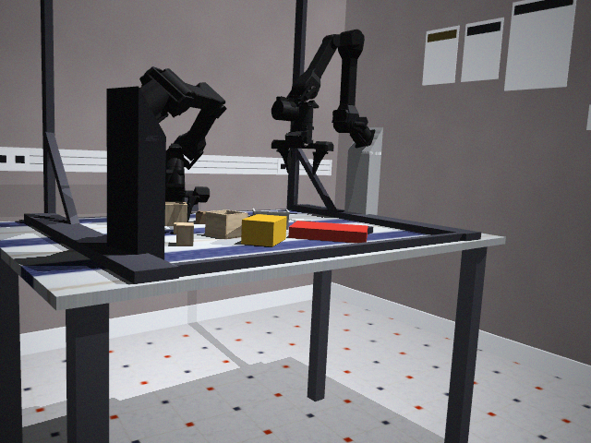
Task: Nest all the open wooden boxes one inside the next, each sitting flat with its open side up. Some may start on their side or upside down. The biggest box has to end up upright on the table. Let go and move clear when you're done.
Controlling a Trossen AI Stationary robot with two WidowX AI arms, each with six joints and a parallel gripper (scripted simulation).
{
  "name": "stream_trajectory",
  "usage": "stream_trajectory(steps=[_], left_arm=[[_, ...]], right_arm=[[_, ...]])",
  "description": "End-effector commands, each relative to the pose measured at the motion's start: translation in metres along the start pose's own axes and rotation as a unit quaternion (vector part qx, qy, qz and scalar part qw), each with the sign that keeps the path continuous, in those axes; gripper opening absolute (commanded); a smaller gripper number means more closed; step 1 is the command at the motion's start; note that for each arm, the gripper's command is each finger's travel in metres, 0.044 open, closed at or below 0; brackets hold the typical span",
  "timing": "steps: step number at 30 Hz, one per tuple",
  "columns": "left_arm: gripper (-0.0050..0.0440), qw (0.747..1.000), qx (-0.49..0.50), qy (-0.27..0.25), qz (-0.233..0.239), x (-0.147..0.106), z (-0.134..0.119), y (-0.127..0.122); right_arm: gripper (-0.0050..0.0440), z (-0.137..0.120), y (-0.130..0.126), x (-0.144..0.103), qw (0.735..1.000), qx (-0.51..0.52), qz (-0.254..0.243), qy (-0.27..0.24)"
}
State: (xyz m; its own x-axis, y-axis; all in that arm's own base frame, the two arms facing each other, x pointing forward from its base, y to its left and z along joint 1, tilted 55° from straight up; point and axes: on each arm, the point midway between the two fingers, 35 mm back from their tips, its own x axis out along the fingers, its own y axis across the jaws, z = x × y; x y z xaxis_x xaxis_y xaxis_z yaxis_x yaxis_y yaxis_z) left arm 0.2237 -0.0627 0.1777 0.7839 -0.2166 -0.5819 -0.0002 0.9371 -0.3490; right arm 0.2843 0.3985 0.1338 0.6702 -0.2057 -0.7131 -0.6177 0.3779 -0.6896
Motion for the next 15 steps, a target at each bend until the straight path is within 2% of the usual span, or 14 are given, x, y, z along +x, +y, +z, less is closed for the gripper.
stream_trajectory(steps=[1,15], left_arm=[[0.04,1.0,-0.001,-0.011,-0.005,-0.004,0.0045,-0.0027],[0.04,1.0,-0.001,-0.011,-0.005,-0.004,0.0045,-0.0027]], right_arm=[[-0.005,-0.0011,-0.0085,-0.0156,0.999,0.012,0.001,-0.036],[-0.005,-0.0063,-0.0085,-0.0151,0.996,0.016,0.003,-0.085]])
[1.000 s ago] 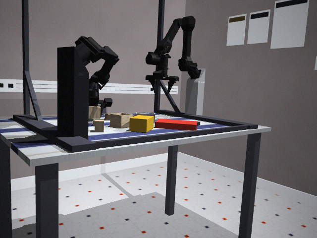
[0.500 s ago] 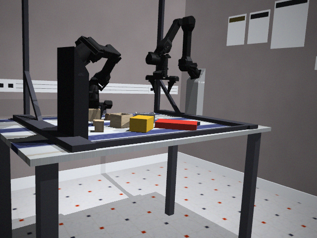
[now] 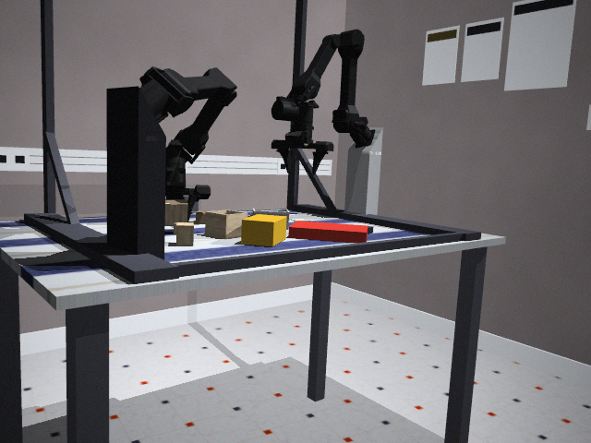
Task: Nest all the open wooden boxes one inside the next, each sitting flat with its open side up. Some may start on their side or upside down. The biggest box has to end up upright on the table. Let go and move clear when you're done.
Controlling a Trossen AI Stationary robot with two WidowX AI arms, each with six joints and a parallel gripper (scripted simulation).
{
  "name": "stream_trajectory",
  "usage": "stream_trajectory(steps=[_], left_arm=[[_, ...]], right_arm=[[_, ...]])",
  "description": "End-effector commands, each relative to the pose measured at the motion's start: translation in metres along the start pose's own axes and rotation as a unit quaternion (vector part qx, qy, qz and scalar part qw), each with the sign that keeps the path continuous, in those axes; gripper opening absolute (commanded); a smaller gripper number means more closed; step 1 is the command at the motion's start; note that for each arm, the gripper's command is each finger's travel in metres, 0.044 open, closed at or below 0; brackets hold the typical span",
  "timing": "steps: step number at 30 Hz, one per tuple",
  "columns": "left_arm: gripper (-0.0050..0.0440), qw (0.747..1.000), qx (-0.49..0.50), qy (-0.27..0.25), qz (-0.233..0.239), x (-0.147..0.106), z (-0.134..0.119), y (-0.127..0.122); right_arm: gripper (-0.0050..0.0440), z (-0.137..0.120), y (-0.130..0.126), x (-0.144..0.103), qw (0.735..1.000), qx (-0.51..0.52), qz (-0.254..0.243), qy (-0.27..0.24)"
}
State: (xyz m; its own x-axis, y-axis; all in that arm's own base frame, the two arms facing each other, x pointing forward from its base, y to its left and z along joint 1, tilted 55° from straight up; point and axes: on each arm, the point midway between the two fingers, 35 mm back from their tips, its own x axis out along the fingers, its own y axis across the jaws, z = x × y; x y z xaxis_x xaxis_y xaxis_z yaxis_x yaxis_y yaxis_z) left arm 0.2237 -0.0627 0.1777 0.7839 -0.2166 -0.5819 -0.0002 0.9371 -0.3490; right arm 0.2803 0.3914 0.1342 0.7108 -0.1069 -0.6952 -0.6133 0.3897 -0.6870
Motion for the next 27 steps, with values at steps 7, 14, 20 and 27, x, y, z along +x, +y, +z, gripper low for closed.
stream_trajectory(steps=[7,14,20,27], left_arm=[[0.04,1.0,-0.001,-0.011,-0.005,-0.004,0.005,-0.003],[0.04,1.0,-0.001,-0.011,-0.005,-0.004,0.005,-0.003],[0.04,1.0,-0.001,-0.011,-0.005,-0.004,0.005,-0.003],[0.04,1.0,-0.001,-0.011,-0.005,-0.004,0.005,-0.003]], right_arm=[[-0.005,0.0,-0.008,-0.013,0.998,0.009,0.001,-0.06],[-0.005,-0.005,-0.008,-0.012,0.994,0.01,0.0,-0.108],[-0.005,-0.006,-0.007,-0.013,0.992,0.009,0.0,-0.124],[-0.005,-0.01,-0.008,-0.01,0.985,0.009,-0.001,-0.17]])
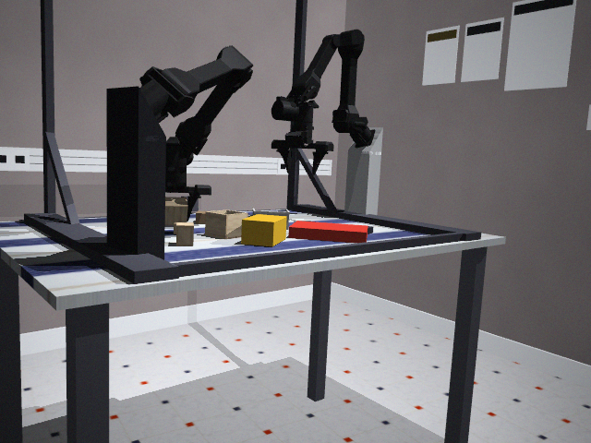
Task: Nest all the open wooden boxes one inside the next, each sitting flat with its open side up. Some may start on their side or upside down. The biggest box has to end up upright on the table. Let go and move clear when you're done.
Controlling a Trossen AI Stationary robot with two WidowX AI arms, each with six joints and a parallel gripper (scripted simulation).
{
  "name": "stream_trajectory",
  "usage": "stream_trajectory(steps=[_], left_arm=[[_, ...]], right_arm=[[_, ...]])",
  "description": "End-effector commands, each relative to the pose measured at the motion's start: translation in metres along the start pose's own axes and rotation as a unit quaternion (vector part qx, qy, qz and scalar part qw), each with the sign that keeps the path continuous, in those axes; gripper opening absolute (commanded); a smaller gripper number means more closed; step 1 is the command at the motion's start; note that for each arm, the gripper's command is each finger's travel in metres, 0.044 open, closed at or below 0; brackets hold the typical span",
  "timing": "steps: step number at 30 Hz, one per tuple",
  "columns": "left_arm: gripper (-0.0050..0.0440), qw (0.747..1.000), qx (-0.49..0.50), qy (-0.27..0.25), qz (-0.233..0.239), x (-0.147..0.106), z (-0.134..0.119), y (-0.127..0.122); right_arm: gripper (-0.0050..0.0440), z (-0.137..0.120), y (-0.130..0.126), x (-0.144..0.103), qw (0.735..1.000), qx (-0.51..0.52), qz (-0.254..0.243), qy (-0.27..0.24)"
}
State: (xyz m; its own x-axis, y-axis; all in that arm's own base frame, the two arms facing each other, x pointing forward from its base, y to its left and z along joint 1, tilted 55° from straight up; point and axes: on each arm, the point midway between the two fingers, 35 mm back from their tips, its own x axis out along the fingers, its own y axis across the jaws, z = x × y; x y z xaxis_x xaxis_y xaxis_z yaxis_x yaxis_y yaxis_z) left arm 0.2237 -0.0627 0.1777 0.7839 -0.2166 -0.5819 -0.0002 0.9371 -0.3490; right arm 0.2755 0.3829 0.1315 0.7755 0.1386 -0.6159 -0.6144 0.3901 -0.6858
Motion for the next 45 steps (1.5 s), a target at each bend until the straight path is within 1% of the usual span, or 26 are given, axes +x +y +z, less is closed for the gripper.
stream_trajectory(steps=[1,9,13,19,22,24,28,30,33,37,39,41,43,45], left_arm=[[0.04,1.0,-0.001,-0.011,-0.005,-0.004,0.005,-0.003],[0.04,1.0,-0.001,-0.011,-0.005,-0.004,0.005,-0.003],[0.04,1.0,-0.001,-0.011,-0.005,-0.004,0.005,-0.003],[0.04,1.0,-0.001,-0.011,-0.005,-0.004,0.005,-0.003],[0.04,1.0,-0.001,-0.011,-0.005,-0.004,0.005,-0.003],[0.04,1.0,-0.001,-0.011,-0.005,-0.004,0.005,-0.003],[0.04,1.0,-0.001,-0.011,-0.005,-0.004,0.005,-0.003],[0.04,1.0,-0.001,-0.011,-0.005,-0.004,0.005,-0.003],[0.04,1.0,-0.001,-0.011,-0.005,-0.004,0.005,-0.003],[0.04,1.0,-0.001,-0.011,-0.005,-0.004,0.005,-0.003],[0.04,1.0,-0.001,-0.011,-0.005,-0.004,0.005,-0.003],[0.04,1.0,-0.001,-0.011,-0.005,-0.004,0.005,-0.003],[0.04,1.0,-0.001,-0.011,-0.005,-0.004,0.005,-0.003],[0.04,1.0,-0.001,-0.011,-0.005,-0.004,0.005,-0.003]], right_arm=[[-0.005,0.002,-0.009,-0.009,0.999,0.009,-0.003,-0.045],[-0.005,0.0,-0.009,-0.009,0.998,0.008,-0.003,-0.066],[-0.005,-0.004,-0.009,-0.009,0.994,0.008,-0.004,-0.108],[-0.005,-0.006,-0.009,-0.008,0.991,0.007,-0.004,-0.134],[-0.005,-0.01,-0.009,-0.007,0.986,0.007,-0.005,-0.169],[-0.005,-0.01,-0.009,-0.007,0.986,0.007,-0.005,-0.169],[-0.005,-0.011,-0.009,-0.007,0.983,0.006,-0.006,-0.186],[-0.005,-0.012,-0.008,-0.006,0.979,0.007,-0.005,-0.202],[-0.005,-0.016,-0.008,-0.005,0.971,0.006,-0.006,-0.24],[-0.005,-0.02,-0.002,0.001,0.969,0.0,-0.001,-0.248],[-0.005,-0.022,-0.001,0.003,0.963,0.0,0.0,-0.271],[-0.005,-0.022,-0.001,0.003,0.963,0.0,0.0,-0.271],[-0.005,-0.025,-0.001,0.004,0.956,-0.001,-0.001,-0.294],[-0.005,-0.025,-0.001,0.003,0.953,-0.001,-0.001,-0.302]])
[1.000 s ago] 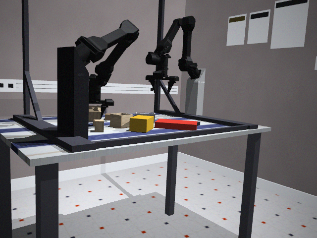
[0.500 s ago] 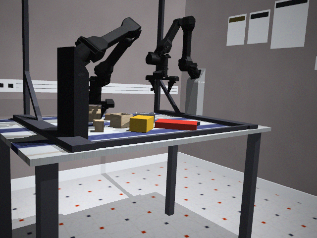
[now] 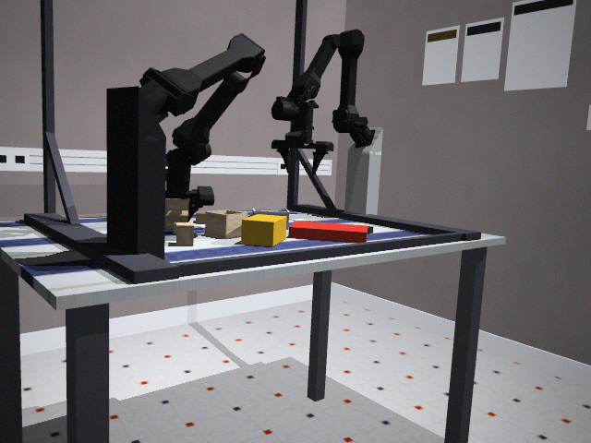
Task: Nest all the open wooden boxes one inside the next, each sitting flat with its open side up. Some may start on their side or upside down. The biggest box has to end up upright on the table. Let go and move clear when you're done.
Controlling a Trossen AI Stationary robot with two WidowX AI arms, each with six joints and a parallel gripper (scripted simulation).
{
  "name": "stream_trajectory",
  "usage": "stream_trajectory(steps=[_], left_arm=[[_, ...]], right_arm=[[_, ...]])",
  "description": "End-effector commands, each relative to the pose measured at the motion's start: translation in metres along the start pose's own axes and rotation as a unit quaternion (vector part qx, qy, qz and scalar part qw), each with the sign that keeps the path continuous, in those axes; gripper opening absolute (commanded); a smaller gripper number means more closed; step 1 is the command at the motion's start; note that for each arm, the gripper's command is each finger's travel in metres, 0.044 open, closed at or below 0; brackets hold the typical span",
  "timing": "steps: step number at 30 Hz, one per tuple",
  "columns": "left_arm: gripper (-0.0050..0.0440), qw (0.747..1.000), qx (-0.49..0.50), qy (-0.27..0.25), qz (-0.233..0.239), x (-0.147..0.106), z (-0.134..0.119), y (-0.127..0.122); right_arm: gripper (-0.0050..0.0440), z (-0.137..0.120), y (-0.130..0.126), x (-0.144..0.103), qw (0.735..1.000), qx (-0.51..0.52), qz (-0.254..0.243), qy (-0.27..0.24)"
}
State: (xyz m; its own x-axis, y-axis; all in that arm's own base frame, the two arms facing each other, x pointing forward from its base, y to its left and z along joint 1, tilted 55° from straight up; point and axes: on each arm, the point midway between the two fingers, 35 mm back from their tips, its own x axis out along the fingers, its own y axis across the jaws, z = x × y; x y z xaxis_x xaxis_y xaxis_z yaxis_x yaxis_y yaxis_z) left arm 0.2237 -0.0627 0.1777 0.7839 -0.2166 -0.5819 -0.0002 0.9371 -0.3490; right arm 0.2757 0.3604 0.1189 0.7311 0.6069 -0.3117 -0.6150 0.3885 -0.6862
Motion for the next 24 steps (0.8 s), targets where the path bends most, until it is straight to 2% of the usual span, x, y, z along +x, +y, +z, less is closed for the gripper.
stream_trajectory(steps=[1,6,13,15,19,22,24], left_arm=[[0.04,1.0,-0.001,-0.011,-0.005,-0.004,0.005,-0.003],[0.04,1.0,-0.001,-0.011,-0.005,-0.004,0.005,-0.003],[0.04,1.0,-0.001,-0.011,-0.005,-0.004,0.005,-0.003],[0.04,1.0,-0.001,-0.011,-0.005,-0.004,0.005,-0.003],[0.04,1.0,-0.001,-0.011,-0.005,-0.004,0.005,-0.003],[0.04,1.0,-0.001,-0.011,-0.005,-0.004,0.005,-0.003],[0.04,1.0,-0.001,-0.011,-0.005,-0.004,0.005,-0.003]], right_arm=[[-0.005,0.001,-0.001,-0.001,1.0,-0.001,-0.002,-0.025],[-0.005,-0.004,-0.001,-0.001,0.997,-0.001,-0.001,-0.08],[-0.005,-0.007,-0.001,0.0,0.994,0.0,-0.001,-0.112],[-0.005,-0.01,-0.001,0.0,0.99,-0.001,-0.001,-0.142],[-0.005,-0.012,-0.001,0.0,0.987,0.001,-0.001,-0.163],[-0.005,-0.016,0.0,0.001,0.979,0.003,0.0,-0.206],[-0.005,-0.017,-0.001,0.001,0.976,0.003,-0.001,-0.217]])
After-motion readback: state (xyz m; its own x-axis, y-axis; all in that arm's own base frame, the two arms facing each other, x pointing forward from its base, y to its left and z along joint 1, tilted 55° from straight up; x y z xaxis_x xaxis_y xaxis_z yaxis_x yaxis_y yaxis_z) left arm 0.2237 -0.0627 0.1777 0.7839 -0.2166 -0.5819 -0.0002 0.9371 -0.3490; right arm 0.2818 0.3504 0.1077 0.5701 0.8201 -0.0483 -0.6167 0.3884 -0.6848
